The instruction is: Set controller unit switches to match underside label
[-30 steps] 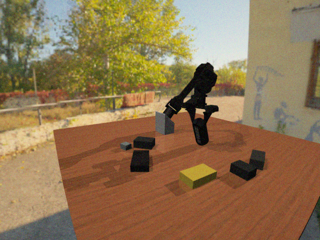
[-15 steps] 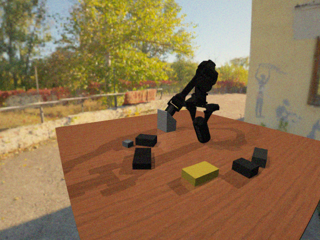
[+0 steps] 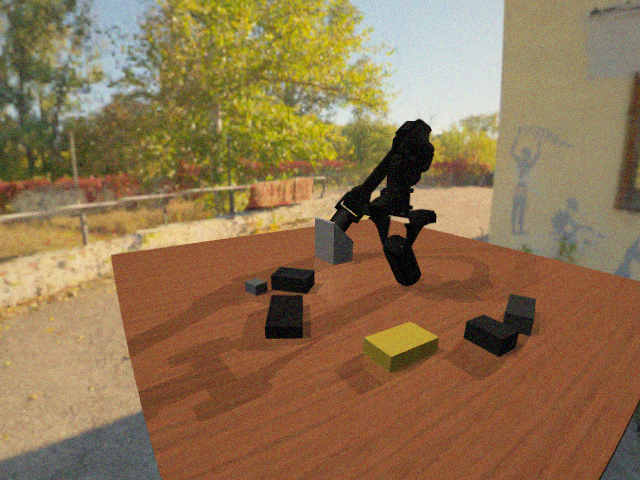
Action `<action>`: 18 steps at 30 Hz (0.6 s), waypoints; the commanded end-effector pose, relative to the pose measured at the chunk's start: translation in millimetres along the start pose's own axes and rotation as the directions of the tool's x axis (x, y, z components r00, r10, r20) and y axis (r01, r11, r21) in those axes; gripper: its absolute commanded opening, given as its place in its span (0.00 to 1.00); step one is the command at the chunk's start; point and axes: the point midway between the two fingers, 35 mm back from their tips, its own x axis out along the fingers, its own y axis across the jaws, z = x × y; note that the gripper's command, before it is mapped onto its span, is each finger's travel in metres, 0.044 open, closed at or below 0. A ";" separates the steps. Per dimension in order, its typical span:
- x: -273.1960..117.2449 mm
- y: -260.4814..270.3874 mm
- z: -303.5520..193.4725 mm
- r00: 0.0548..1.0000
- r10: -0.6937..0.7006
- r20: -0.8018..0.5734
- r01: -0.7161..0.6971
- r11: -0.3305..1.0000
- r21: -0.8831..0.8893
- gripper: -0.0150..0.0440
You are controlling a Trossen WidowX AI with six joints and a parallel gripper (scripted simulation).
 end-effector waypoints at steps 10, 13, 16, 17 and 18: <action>12.4 -0.4 5.0 1.000 -0.021 -0.014 0.021 1.000 -0.011 0.83; 13.6 -0.4 6.9 1.000 -0.021 -0.014 0.021 1.000 -0.011 0.83; 14.8 -0.4 8.9 1.000 -0.021 -0.014 0.021 1.000 -0.011 0.83; 15.3 -0.4 9.5 1.000 -0.021 -0.014 0.021 1.000 -0.011 0.83; 15.7 -0.4 10.1 1.000 -0.021 -0.014 0.021 1.000 -0.011 0.83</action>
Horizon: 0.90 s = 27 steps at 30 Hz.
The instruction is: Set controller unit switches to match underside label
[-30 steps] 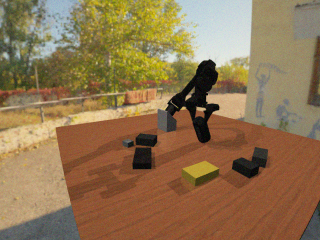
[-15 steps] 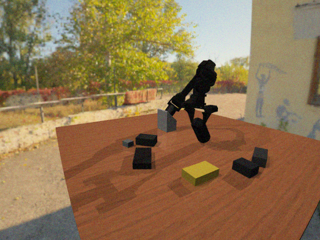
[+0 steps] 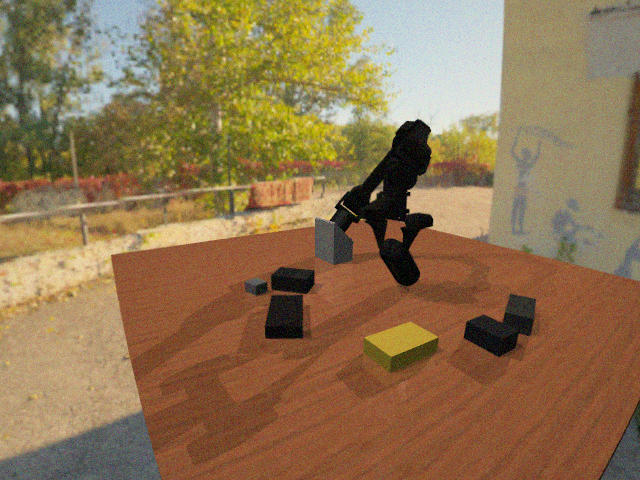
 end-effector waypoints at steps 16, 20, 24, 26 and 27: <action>15.7 -0.2 7.2 1.000 -0.020 -0.016 0.019 1.000 -0.011 0.83; 17.7 -0.3 9.6 1.000 -0.020 -0.016 0.019 1.000 -0.011 0.83; 19.8 -0.3 11.8 1.000 -0.020 -0.016 0.019 1.000 -0.011 0.83; 20.8 -0.3 12.9 1.000 -0.019 -0.016 0.019 1.000 -0.011 0.83; 21.4 -0.3 13.5 1.000 -0.019 -0.016 0.019 1.000 -0.011 0.83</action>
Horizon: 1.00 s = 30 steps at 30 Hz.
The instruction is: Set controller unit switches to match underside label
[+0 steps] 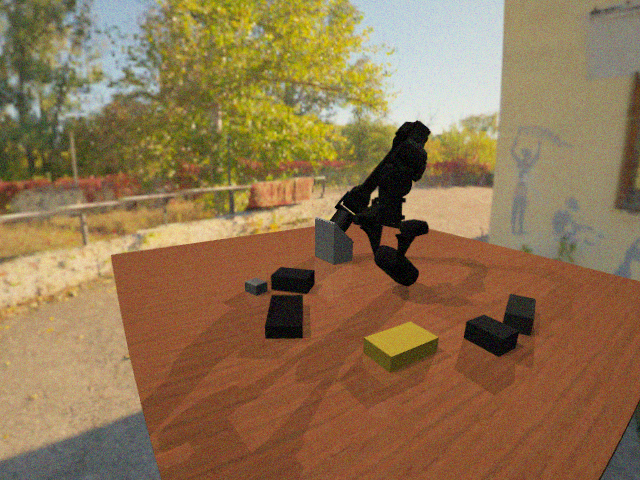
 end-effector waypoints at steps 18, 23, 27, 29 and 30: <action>18.1 -0.1 5.7 1.000 -0.017 -0.018 0.017 1.000 -0.011 0.83; 21.0 -0.1 8.0 1.000 -0.017 -0.018 0.017 1.000 -0.011 0.83; 23.5 -0.1 9.9 1.000 -0.017 -0.018 0.017 1.000 -0.011 0.83; 24.7 -0.1 10.8 1.000 -0.017 -0.018 0.017 1.000 -0.011 0.83; 25.3 -0.1 11.2 1.000 -0.017 -0.018 0.017 1.000 -0.011 0.83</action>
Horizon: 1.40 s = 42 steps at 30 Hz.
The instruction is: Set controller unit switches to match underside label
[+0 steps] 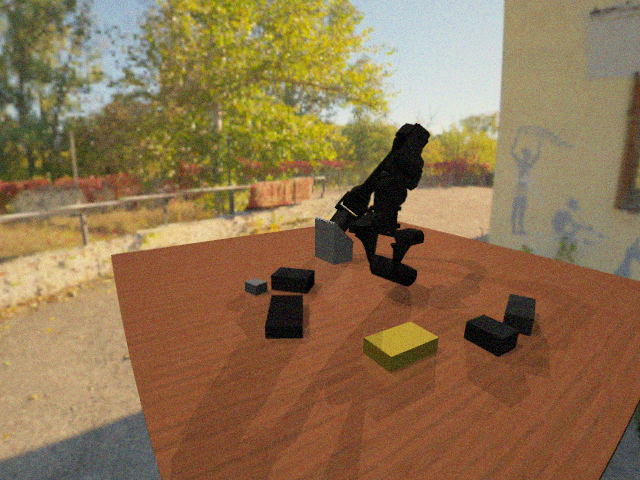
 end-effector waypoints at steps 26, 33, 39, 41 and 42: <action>24.7 -0.7 5.5 1.000 -0.014 -0.019 0.014 1.000 -0.006 0.83; 29.5 -0.7 7.7 1.000 -0.014 -0.019 0.013 1.000 -0.006 0.83; 33.8 -0.8 9.5 1.000 -0.013 -0.019 0.013 1.000 -0.006 0.83; 35.2 -0.8 10.0 1.000 -0.013 -0.019 0.013 1.000 -0.006 0.83; 35.9 -0.8 10.3 1.000 -0.013 -0.019 0.013 1.000 -0.006 0.83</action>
